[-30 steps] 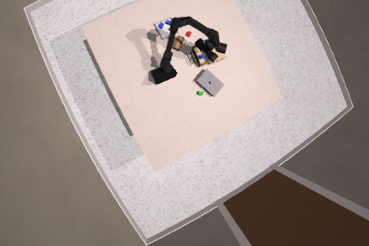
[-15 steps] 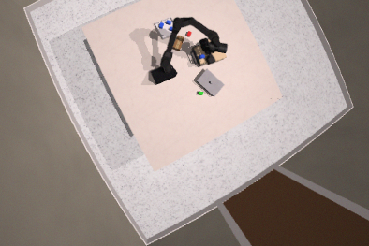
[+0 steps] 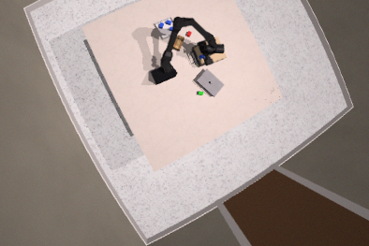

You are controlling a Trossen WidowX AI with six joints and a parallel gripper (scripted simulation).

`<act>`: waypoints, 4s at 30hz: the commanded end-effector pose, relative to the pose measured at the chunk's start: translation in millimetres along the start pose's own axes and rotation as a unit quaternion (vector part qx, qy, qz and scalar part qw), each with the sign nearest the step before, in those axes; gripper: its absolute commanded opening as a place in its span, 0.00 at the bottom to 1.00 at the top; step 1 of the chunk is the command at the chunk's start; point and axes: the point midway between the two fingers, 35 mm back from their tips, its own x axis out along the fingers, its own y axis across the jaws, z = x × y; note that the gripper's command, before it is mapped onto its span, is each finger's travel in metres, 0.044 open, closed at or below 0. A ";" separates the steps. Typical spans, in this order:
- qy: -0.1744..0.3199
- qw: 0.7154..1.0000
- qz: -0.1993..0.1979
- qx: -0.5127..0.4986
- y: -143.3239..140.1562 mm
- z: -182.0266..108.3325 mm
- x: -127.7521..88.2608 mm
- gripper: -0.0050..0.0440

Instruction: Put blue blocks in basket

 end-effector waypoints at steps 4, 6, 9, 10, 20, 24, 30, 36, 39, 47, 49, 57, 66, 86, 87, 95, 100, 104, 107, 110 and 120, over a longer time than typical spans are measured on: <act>0.004 1.000 0.003 0.004 0.1 -2.1 13.8 0.58; 0.004 1.000 0.003 0.004 0.1 -2.1 19.1 0.58; 0.004 1.000 0.003 0.004 0.2 -2.2 27.1 0.58; 0.004 1.000 0.003 0.004 0.2 -2.2 27.8 0.58; 0.004 1.000 0.003 0.004 0.2 -2.2 27.8 0.10; 0.004 1.000 0.003 0.004 0.2 -2.2 27.8 0.10; 0.004 1.000 0.003 0.004 0.2 -2.2 27.8 0.10; 0.004 1.000 0.003 0.004 0.1 -2.1 11.8 0.10; 0.004 1.000 0.003 0.004 0.1 -2.1 9.1 0.10; 0.004 1.000 0.003 0.004 -0.1 -1.8 -25.5 0.10; 0.004 1.000 0.003 0.004 -0.2 -1.7 -38.9 0.10; 0.004 1.000 0.003 0.004 -0.4 -1.4 -78.9 0.10; 0.003 0.992 0.003 -0.129 37.4 -8.7 -88.4 0.10; 0.001 0.766 0.004 -0.643 188.2 -81.3 -89.7 0.10; 0.001 0.758 0.004 -0.652 191.0 -83.5 -89.8 0.10; 0.000 0.630 0.004 -0.776 227.5 -123.1 -90.2 0.10; -0.001 0.493 0.004 -0.870 254.7 -165.1 -90.7 0.10; -0.001 0.373 0.004 -0.928 270.9 -201.6 -91.0 0.10; -0.001 0.342 0.004 -0.940 275.0 -210.8 -91.1 0.10; -0.001 0.319 0.004 -0.948 278.6 -218.8 -91.2 0.10; -0.001 0.319 0.004 -0.948 278.9 -219.2 -31.2 0.10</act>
